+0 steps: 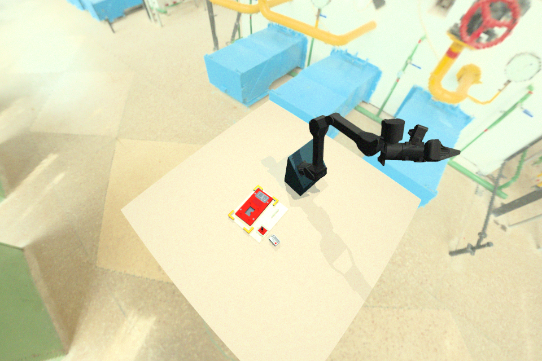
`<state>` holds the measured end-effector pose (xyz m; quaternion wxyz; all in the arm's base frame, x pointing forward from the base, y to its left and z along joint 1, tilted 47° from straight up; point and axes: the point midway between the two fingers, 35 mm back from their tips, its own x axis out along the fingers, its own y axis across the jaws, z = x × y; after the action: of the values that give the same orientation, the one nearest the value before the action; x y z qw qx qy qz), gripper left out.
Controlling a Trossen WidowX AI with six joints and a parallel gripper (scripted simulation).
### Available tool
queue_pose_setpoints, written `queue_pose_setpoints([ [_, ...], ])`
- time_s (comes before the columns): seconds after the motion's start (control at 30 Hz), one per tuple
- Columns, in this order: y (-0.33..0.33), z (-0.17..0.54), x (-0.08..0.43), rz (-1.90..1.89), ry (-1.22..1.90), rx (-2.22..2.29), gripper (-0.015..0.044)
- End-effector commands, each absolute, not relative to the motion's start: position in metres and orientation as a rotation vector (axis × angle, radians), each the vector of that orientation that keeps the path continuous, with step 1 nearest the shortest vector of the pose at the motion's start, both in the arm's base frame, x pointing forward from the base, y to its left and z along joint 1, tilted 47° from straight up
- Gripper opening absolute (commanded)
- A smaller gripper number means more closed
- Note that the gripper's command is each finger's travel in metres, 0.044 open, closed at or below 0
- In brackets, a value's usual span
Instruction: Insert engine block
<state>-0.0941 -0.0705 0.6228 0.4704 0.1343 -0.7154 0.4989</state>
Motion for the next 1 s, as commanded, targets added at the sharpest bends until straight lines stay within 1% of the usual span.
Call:
queue_pose_setpoints([
  [0.0,-0.038,0.626,-0.087,1.204,-1.687,0.262,0.0440],
  [0.33,0.066,0.618,-0.058,1.203,-1.483,-0.022,0.0440],
  [0.7,0.164,0.579,0.004,1.191,-1.192,-0.298,0.0440],
  [0.97,0.215,0.542,0.051,1.202,-1.027,-0.495,0.0440],
])
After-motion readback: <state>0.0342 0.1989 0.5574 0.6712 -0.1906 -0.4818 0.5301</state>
